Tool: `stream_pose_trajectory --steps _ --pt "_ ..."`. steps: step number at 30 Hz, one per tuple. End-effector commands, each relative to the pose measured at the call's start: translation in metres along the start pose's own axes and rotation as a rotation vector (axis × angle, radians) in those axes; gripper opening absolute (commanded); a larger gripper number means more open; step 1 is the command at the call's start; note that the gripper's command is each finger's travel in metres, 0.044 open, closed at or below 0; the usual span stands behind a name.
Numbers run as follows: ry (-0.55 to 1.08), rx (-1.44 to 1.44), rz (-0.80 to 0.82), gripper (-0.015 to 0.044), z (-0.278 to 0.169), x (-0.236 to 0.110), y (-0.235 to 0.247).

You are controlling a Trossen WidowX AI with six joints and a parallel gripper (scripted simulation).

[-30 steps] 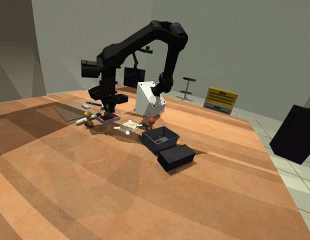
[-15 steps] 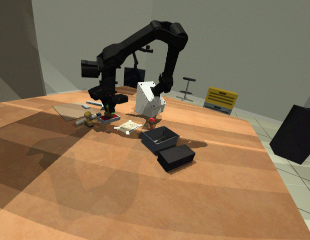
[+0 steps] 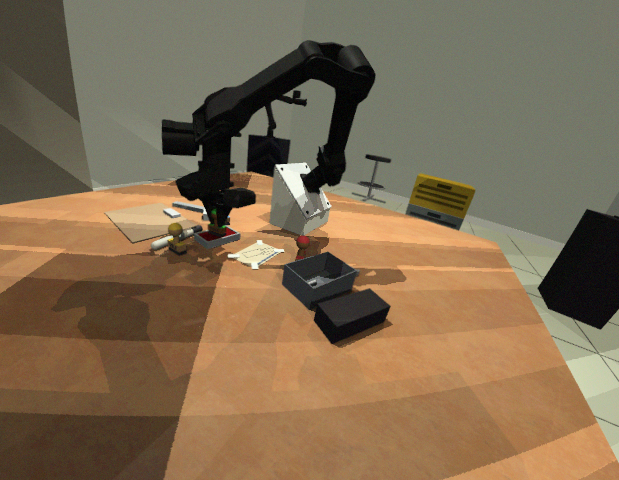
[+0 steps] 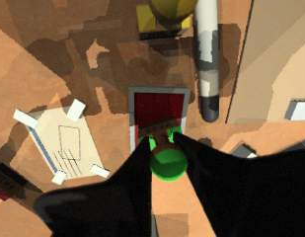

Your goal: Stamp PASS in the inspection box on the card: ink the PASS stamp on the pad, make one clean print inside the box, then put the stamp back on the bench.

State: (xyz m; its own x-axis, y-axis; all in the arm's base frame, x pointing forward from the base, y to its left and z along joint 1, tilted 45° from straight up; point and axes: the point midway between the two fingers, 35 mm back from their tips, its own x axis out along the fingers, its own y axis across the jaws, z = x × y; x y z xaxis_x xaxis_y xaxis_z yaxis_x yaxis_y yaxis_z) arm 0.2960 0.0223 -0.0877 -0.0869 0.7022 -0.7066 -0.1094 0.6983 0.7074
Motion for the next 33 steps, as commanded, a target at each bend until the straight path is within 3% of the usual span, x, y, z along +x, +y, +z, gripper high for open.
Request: stream_pose_trajectory --steps 1,33 --pt "0.003 -0.003 0.003 0.0000 0.000 0.000 0.001" --pt "0.003 -0.002 0.000 0.0000 0.001 -0.033 0.000"
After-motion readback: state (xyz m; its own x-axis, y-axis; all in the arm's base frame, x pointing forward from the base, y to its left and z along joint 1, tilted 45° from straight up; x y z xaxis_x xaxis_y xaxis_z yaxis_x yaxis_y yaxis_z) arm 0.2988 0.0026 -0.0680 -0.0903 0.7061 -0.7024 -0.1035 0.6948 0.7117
